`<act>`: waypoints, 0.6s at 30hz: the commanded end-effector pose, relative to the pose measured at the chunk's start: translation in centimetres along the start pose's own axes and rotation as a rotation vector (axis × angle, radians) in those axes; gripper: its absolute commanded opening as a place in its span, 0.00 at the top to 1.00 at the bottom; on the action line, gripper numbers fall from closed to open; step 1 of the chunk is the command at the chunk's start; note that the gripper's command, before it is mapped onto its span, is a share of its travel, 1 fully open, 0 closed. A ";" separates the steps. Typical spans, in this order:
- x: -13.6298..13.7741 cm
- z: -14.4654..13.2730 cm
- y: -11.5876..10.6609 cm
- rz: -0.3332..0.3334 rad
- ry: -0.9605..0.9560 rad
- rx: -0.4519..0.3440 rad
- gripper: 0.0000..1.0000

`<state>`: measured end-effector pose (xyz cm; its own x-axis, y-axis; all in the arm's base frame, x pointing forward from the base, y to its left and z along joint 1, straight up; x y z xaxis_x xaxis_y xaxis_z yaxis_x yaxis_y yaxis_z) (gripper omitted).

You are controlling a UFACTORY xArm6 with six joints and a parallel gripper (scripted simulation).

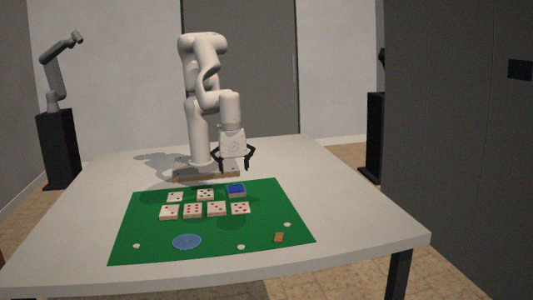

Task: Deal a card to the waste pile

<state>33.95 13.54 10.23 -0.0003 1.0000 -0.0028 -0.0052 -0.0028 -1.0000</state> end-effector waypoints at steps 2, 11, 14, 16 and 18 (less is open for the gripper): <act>0.1 -0.1 -0.1 -0.003 -0.151 -0.003 0.00; 0.1 -0.1 -0.1 -0.002 -0.506 -0.004 0.00; 0.1 -0.1 -0.1 -0.001 -0.697 -0.004 0.00; 0.1 -0.1 -0.1 0.004 -0.778 -0.005 0.00; 0.1 -0.1 -0.1 0.010 -0.873 -0.006 0.00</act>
<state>33.90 13.65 10.21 -0.5999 0.7994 -0.0326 0.0111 -0.0325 -0.9994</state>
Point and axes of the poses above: the point where the finger pads meet when closed, its own y axis out along the fingers, its own x axis across the jaws, z = x × y, the point moved 3 cm from there along -y, back along the fingers, and after that the axes turned 5 degrees about y, right-handed, at the moved point
